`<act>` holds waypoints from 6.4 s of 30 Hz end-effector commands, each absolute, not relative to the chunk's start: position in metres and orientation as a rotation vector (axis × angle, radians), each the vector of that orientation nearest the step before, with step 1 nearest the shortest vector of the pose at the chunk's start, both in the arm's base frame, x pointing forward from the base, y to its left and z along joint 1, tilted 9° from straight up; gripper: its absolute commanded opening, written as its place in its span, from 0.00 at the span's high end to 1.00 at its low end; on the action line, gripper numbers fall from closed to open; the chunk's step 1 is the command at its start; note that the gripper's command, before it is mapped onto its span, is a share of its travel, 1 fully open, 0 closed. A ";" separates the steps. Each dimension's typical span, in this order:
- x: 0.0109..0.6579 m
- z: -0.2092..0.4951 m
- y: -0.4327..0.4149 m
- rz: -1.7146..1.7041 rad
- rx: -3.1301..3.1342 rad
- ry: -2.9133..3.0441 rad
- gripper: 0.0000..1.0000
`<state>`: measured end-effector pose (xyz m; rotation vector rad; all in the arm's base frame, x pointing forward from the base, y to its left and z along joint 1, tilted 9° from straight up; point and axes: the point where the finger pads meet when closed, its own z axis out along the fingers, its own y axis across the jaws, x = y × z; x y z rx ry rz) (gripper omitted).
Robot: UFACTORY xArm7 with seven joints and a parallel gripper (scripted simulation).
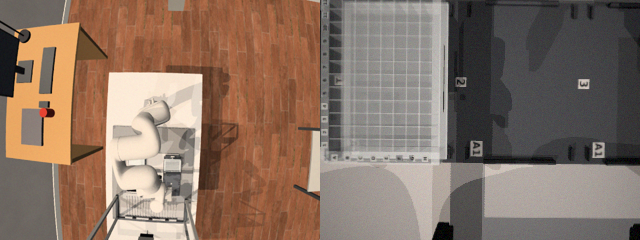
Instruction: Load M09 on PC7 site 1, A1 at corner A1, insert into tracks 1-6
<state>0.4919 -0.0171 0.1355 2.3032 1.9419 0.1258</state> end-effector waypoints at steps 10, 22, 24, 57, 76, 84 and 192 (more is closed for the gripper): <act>0.493 0.139 -0.012 0.130 2.301 1.940 0.00; 0.502 0.139 0.038 0.131 2.301 1.941 0.00; 0.504 0.138 0.047 0.131 2.301 1.941 0.00; 0.526 0.136 0.177 0.132 2.302 1.941 0.00; 0.527 0.128 0.177 0.132 2.302 1.941 0.00; 0.529 0.115 0.176 0.132 2.302 1.941 0.00; 0.543 0.023 0.172 0.132 2.302 1.941 0.00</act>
